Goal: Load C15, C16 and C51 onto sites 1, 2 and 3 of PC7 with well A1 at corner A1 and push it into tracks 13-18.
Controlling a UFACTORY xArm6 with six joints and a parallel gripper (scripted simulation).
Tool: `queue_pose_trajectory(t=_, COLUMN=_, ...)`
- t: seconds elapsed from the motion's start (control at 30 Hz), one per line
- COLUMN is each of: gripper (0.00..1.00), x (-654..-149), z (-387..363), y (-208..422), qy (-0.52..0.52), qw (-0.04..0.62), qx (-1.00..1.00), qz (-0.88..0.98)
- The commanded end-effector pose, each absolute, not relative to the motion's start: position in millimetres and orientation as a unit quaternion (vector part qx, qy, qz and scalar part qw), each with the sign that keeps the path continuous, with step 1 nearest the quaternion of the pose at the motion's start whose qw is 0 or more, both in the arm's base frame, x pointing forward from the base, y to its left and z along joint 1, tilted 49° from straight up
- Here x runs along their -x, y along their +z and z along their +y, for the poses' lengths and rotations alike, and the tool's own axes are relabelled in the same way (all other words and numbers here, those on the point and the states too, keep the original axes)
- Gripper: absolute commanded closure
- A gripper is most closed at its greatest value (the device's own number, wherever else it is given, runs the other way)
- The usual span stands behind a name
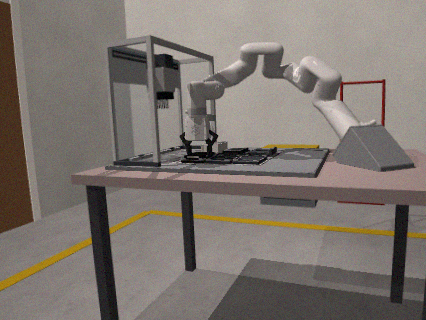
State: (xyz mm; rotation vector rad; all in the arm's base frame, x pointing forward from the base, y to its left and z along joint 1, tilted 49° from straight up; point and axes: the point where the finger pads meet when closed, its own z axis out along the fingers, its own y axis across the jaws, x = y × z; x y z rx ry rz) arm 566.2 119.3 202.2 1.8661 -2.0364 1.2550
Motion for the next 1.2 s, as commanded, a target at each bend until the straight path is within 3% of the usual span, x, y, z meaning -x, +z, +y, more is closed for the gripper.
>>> queue_pose_trajectory(t=0.0, gripper=1.0, x=-566.5, z=120.5, y=203.4, qy=0.413, qw=0.052, qx=-0.614, qz=-0.67)
queue_pose_trajectory(t=1.17, gripper=1.0, x=-559.3, z=130.8, y=214.3, qy=0.413, qw=0.052, qx=-0.614, qz=-0.67)
